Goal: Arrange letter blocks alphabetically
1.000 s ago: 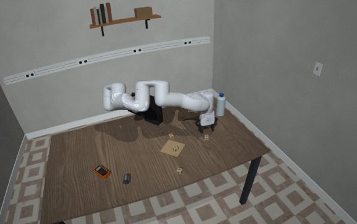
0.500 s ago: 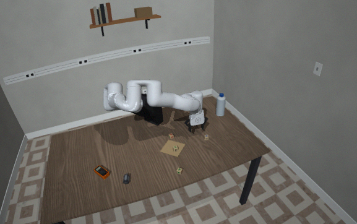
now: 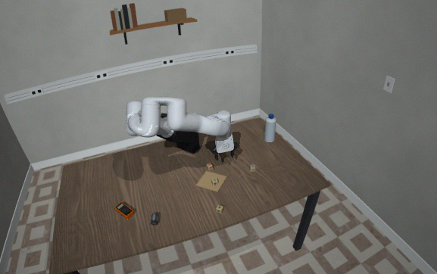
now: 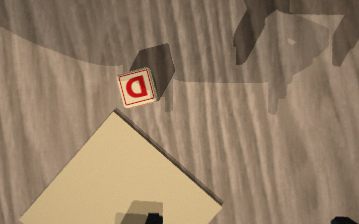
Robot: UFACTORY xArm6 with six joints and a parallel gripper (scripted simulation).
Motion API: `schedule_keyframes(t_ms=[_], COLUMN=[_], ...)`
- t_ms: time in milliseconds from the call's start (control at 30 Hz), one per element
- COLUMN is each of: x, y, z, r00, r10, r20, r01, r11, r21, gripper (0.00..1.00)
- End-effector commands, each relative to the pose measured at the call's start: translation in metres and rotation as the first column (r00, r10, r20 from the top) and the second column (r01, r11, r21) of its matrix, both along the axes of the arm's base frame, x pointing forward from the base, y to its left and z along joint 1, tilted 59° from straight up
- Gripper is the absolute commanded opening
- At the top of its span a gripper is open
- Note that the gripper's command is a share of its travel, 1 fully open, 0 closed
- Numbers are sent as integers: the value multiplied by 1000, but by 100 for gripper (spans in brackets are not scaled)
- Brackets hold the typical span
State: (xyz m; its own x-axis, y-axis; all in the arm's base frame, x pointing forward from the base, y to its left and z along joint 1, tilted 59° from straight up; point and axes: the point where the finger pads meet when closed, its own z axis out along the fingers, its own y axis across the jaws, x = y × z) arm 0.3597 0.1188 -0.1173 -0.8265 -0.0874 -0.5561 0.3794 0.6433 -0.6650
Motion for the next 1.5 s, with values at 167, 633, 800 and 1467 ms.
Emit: schedule_keyframes(t_ms=[167,633,800,1467], x=[-32,-32,-32,-32], y=[-26,-26,-26,-26], z=[16,16,16,16], r00=[1000,1000,1000,1000], r10=[3,3,3,3], r20=[-6,-6,-6,-6], r01=[-3,-3,-3,-3], r11=[1000,1000,1000,1000], r21=[15,15,15,15], gripper=[100,100,100,100])
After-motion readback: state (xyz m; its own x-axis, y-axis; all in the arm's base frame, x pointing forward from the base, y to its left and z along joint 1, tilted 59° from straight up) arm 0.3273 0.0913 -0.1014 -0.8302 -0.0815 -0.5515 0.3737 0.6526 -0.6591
